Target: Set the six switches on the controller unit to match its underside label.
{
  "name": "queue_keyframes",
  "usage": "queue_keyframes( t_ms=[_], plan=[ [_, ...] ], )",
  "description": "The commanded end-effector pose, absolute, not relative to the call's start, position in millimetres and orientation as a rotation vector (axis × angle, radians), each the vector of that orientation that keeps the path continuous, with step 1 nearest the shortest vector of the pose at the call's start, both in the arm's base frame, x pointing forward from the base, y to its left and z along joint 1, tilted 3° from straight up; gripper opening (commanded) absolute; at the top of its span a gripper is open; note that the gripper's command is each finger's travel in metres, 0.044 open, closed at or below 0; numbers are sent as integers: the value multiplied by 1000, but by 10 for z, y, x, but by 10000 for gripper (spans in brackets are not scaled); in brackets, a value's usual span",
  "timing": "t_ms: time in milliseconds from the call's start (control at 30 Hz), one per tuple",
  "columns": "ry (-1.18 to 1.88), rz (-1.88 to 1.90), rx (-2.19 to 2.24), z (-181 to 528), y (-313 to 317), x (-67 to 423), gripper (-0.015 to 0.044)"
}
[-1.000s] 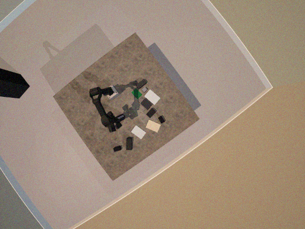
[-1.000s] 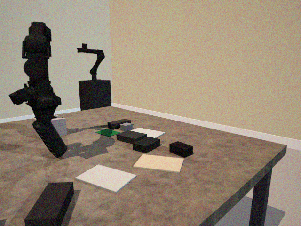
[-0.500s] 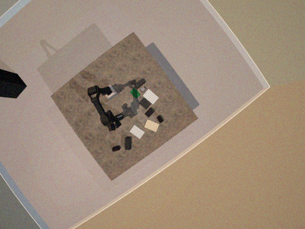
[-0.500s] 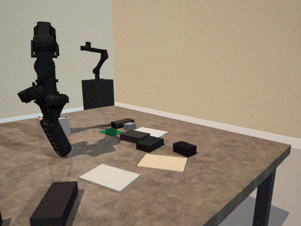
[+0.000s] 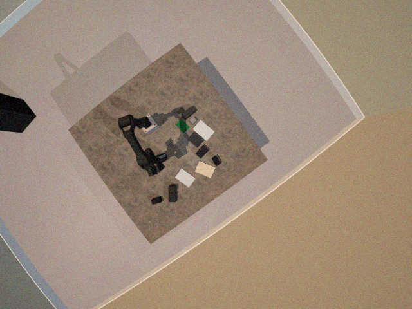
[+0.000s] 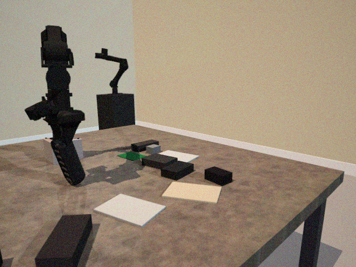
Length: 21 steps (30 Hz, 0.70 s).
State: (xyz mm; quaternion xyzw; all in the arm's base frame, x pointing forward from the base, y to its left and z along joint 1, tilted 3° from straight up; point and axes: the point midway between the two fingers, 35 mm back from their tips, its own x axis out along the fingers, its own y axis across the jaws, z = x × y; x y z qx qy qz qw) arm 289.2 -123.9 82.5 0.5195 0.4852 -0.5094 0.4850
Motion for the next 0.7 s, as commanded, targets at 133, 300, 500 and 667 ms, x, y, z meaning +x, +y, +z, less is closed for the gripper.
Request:
queue_keyframes(
  t_ms=[133,300,500,667],
  plan=[
    [1197,-1231,1276,803,-1144,2892,338],
    [1197,-1231,1277,805,-1114,2894,338],
    [1197,-1231,1277,823,-1090,2900,338],
    [1198,-1231,1277,837,-1050,2906,338]
  ],
)
